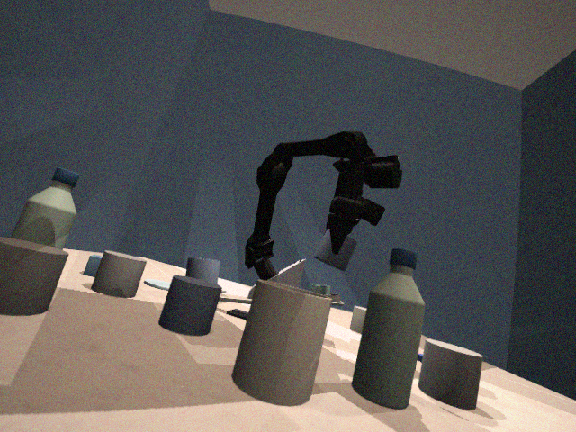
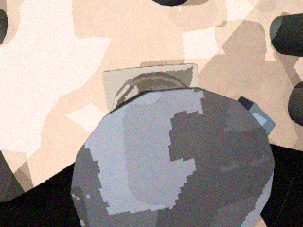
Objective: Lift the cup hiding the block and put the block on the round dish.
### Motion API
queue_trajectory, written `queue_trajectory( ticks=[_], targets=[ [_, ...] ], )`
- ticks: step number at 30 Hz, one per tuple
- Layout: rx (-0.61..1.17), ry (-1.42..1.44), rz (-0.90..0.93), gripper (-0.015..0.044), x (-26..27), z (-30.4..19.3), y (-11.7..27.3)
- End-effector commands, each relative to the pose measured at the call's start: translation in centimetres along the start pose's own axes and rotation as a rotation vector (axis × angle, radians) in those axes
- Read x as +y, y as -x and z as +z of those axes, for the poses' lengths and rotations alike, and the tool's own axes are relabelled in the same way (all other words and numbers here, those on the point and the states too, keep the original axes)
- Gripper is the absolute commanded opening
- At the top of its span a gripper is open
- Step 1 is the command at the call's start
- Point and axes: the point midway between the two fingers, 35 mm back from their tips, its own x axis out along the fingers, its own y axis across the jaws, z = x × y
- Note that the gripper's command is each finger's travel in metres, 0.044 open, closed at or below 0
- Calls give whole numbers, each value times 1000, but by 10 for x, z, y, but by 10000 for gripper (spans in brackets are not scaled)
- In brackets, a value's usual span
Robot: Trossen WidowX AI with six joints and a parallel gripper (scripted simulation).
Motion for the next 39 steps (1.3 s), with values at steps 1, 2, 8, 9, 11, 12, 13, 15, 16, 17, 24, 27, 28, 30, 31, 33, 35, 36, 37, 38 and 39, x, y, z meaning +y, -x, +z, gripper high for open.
queue_trajectory(
  ticks=[1,2,8,9,11,12,13,15,16,17,24,27,28,30,31,33,35,36,37,38,39],
  targets=[
    [-2,1,-3,0,0,1,1],
    [-2,1,-3,0,0,1,1],
    [-2,1,-3,0,0,1,1],
    [-2,1,-3,0,0,1,1],
    [-2,1,-3,0,0,1,1],
    [-2,1,-3,0,0,1,1],
    [-2,1,-3,0,0,1,1],
    [-2,1,-3,0,0,1,1],
    [-2,1,-3,0,0,1,1],
    [-2,1,-3,0,0,1,1],
    [-5,1,-3,0,11,14,-6],
    [-8,1,-4,0,20,24,-12],
    [-9,1,-4,0,23,28,-14],
    [-10,1,-4,0,30,34,-18],
    [-11,1,-4,0,33,38,-21],
    [-12,1,-4,0,40,44,-25],
    [-13,1,-4,0,47,50,-29],
    [-14,1,-4,0,50,53,-32],
    [-14,1,-4,0,54,55,-34],
    [-15,1,-4,0,57,58,-36],
    [-15,1,-4,0,61,61,-39]
  ],
)
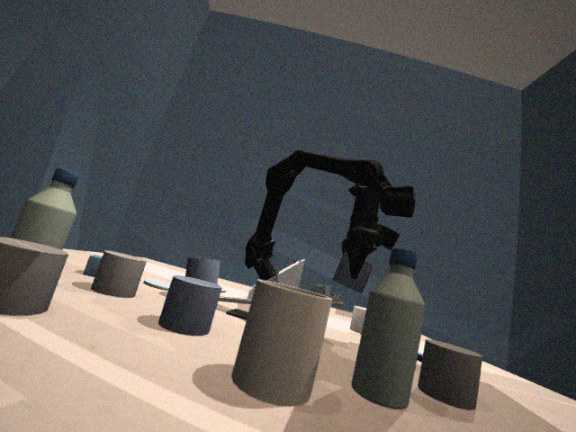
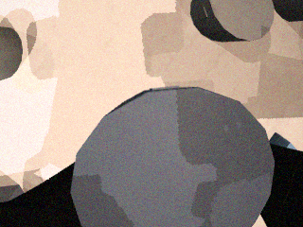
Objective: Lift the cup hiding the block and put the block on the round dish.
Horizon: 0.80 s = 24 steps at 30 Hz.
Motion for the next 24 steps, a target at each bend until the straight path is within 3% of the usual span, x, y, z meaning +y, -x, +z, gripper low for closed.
queue_trajectory(
  ticks=[1,24],
  targets=[
    [-9,-2,-5,0,15,12,-6],
    [-11,-3,-5,0,82,46,-57]
  ],
)
